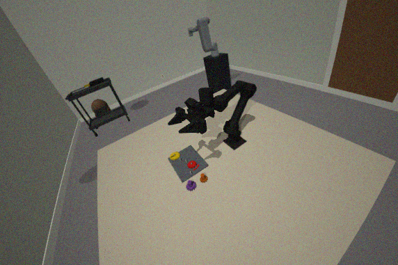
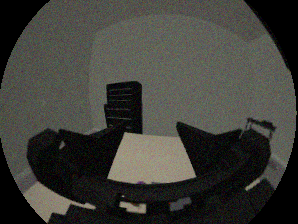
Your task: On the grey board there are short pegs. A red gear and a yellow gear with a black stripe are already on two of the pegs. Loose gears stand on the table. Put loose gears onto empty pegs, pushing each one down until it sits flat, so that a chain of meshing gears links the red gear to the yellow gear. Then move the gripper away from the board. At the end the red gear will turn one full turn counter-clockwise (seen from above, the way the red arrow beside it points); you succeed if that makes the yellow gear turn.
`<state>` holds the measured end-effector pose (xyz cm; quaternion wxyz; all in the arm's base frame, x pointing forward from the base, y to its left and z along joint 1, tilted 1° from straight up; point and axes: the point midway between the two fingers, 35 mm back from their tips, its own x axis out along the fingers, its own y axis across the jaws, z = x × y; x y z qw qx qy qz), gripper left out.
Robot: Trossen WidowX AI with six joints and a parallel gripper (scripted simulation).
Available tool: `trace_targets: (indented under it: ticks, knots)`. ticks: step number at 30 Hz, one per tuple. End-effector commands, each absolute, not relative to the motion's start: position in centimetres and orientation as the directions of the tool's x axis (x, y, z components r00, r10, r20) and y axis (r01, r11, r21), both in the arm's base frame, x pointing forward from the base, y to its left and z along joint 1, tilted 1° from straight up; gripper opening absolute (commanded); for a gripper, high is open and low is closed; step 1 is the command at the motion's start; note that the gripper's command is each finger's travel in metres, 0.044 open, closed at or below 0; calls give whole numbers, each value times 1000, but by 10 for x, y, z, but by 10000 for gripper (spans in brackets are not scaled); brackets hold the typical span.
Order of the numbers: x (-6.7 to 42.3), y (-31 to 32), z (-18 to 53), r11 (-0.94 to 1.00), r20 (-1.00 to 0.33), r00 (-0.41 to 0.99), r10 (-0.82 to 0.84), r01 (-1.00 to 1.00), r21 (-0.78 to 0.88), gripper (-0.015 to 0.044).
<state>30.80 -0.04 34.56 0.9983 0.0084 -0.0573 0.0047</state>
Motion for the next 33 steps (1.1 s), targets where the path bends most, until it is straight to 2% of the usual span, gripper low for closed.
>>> trace_targets:
  ticks: [1, 3, 8, 12, 16, 19, 21, 33]
  knots:
    - [310, 0, 344, 1000, 101, 995, 10, -12, 22, 426]
    - [323, 5, 326, 997, -7, 1000, 24, -24, 69, 440]
    - [354, 24, 256, 974, -409, 910, 74, 22, 225, 440]
    - [355, 38, 196, 948, -703, 705, 91, 156, 279, 440]
    - [337, 50, 146, 919, -909, 410, 79, 323, 226, 440]
    - [318, 56, 119, 893, -987, 155, 50, 435, 113, 440]
    - [308, 59, 110, 879, -999, 39, 31, 474, 46, 440]
    - [312, 59, 108, 877, -999, 25, 29, 478, 37, 440]
